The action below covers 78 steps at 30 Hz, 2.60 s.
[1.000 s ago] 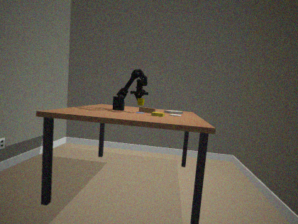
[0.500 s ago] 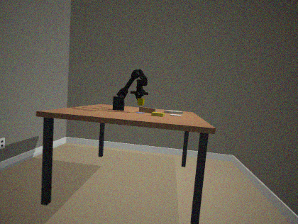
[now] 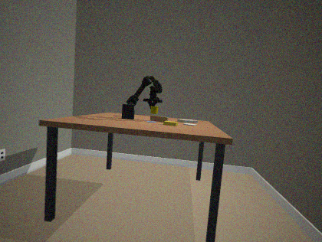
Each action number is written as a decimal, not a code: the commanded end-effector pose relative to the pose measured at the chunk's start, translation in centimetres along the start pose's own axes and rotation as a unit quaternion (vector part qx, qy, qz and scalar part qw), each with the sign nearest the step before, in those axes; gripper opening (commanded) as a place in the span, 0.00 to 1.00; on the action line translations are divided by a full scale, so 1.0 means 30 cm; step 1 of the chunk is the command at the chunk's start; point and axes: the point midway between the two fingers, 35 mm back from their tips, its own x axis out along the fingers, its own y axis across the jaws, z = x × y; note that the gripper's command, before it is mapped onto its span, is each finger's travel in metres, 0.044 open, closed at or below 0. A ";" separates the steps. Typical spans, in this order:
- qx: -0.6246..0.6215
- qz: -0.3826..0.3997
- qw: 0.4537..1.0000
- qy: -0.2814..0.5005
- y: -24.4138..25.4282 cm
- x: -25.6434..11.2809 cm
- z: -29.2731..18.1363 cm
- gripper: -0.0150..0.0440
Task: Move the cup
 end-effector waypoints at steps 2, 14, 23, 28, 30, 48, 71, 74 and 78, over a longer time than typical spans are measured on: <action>0.000 -0.001 1.000 -0.001 -0.005 -0.003 0.050 0.25; 0.000 -0.001 1.000 -0.002 -0.008 -0.003 0.158 0.25; 0.000 -0.001 1.000 -0.002 -0.009 -0.003 0.238 0.25; 0.000 -0.001 1.000 -0.002 -0.011 -0.003 0.286 0.25; 0.000 0.000 1.000 -0.003 -0.011 -0.004 0.306 0.25; -0.001 0.000 1.000 -0.004 -0.020 -0.009 0.483 0.25; -0.001 0.000 1.000 -0.005 -0.029 -0.021 0.665 0.25; -0.001 0.000 1.000 -0.005 -0.030 -0.017 0.665 0.25; -0.001 0.000 1.000 -0.005 -0.030 -0.004 0.665 0.25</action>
